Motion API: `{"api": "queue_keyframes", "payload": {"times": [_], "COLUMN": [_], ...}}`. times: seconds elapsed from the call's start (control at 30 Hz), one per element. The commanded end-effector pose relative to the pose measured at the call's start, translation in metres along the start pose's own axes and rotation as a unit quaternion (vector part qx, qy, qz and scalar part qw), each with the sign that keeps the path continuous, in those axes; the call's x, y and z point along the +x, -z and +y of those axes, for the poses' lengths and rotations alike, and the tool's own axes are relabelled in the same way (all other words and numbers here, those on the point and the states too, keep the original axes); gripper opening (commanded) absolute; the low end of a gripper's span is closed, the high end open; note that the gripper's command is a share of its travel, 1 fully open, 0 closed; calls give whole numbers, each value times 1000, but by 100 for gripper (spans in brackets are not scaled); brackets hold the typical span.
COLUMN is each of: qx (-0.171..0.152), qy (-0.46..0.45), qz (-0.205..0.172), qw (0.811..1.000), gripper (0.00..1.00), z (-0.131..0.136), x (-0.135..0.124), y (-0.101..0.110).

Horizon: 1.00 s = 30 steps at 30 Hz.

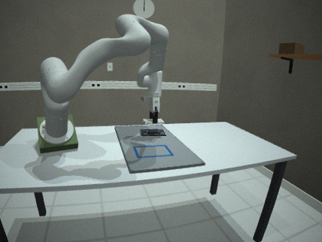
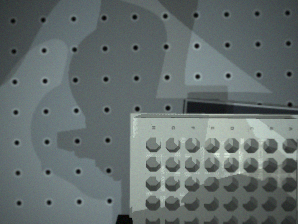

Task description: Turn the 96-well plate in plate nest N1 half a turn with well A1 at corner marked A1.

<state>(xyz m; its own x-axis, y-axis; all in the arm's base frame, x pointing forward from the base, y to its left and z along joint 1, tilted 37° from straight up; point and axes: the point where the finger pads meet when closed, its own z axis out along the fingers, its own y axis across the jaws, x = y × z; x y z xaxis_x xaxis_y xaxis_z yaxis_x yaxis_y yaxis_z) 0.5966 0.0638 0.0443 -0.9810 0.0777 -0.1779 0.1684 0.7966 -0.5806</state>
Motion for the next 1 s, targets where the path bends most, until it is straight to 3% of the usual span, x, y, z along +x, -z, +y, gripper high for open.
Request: {"api": "queue_keyframes", "payload": {"times": [0.0, 0.97], "qx": [-1, -1], "qy": [0, 0], "qz": [-1, -1], "qw": [1000, 1000], "gripper": [0, 0], "z": [-13, -94], "x": [2, 22], "y": [1, -3]}}
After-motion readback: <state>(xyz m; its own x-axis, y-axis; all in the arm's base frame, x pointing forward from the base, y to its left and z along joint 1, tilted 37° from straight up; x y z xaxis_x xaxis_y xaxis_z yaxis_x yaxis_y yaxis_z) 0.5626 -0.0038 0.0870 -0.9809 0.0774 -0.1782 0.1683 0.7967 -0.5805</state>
